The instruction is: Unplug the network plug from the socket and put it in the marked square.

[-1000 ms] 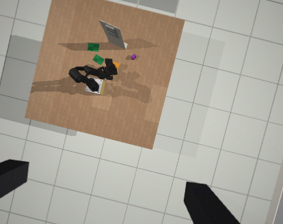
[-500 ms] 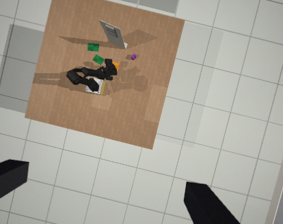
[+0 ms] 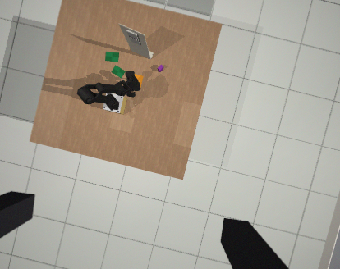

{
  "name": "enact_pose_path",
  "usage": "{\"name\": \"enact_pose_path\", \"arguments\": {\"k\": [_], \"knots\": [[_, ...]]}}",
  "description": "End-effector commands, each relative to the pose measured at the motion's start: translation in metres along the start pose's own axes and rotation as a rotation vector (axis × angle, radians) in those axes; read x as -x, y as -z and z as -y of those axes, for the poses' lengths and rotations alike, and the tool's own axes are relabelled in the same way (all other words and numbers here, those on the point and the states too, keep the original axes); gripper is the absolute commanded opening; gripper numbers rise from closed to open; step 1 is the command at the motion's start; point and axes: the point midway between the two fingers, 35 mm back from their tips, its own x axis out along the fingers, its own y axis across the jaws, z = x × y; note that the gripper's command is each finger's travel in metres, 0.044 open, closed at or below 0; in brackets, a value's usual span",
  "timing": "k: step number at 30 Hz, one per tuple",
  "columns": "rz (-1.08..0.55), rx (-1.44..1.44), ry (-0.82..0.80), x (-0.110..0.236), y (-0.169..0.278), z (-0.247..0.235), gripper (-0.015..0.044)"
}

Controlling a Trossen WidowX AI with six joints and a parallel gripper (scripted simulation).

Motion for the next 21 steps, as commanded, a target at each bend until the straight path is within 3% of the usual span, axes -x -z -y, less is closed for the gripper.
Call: {"name": "enact_pose_path", "arguments": {"k": [1, 21], "knots": [[0.0, 0.005, -0.004, 0.003, 0.0, -0.001, 0.0156], [0.0, 0.006, -0.004, 0.016, -0.004, -0.014, 0.0156]]}}
